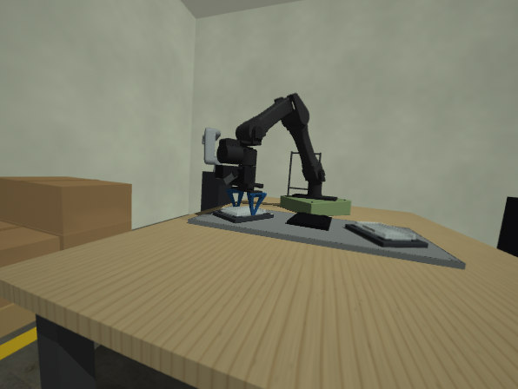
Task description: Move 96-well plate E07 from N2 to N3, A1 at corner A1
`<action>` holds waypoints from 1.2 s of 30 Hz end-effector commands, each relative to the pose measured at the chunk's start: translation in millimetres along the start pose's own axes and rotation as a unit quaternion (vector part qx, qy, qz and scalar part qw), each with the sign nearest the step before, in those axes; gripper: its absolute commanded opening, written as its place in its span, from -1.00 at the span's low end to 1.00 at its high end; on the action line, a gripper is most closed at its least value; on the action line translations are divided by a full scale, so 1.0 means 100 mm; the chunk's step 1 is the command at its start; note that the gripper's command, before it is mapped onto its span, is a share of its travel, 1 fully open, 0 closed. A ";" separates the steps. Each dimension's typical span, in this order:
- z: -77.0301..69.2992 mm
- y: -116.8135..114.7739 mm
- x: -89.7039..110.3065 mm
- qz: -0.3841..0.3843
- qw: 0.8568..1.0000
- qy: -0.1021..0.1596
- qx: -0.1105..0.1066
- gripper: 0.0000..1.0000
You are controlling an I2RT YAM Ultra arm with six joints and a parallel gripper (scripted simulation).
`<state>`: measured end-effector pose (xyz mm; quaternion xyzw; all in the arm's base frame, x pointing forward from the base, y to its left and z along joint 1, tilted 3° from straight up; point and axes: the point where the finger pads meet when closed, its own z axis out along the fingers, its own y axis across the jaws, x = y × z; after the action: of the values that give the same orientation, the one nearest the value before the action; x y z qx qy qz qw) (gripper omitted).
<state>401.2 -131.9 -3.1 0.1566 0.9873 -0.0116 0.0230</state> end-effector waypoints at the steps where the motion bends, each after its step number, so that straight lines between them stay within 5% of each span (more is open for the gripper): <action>1: -0.05 0.00 -0.04 0.000 1.000 -0.008 0.000 -1.00; 25: -0.05 0.00 -0.04 0.000 1.000 -0.008 0.000 -1.00; 36: -0.20 0.00 -0.03 0.000 1.000 -0.008 0.000 -1.00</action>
<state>403.3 -132.6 8.2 0.1566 0.9871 -0.0125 0.0292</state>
